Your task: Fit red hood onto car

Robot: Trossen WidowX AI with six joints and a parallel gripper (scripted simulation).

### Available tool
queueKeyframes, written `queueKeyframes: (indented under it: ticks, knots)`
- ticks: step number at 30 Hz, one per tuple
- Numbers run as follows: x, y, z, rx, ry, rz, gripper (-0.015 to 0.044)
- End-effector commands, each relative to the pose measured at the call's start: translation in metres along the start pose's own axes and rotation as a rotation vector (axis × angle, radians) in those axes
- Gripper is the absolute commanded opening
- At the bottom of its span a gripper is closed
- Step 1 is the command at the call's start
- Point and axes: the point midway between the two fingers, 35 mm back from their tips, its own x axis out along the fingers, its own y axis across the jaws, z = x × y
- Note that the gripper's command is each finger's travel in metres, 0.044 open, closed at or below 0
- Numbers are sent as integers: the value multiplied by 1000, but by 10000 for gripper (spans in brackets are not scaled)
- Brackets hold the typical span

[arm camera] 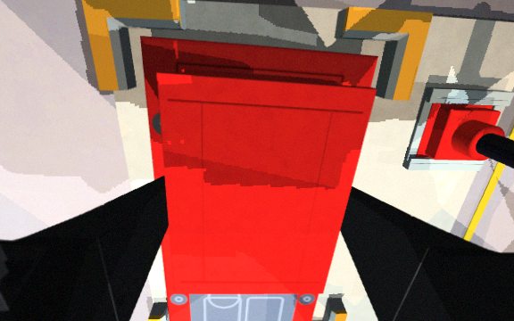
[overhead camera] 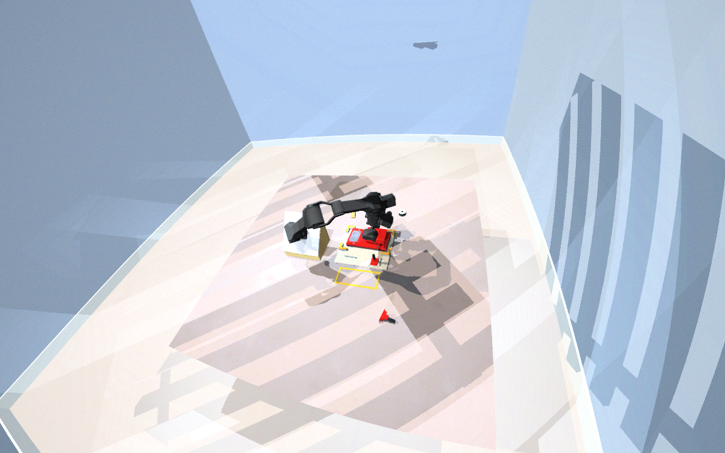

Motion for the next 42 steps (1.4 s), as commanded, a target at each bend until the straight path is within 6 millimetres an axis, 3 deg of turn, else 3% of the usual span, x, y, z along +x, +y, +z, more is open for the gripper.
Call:
queueKeyframes:
  ticks: [1,42]
  knots:
    - [5,-1,0,-2,3,-6,0]
    - [-3,0,-1,-1,-4,-1,0]
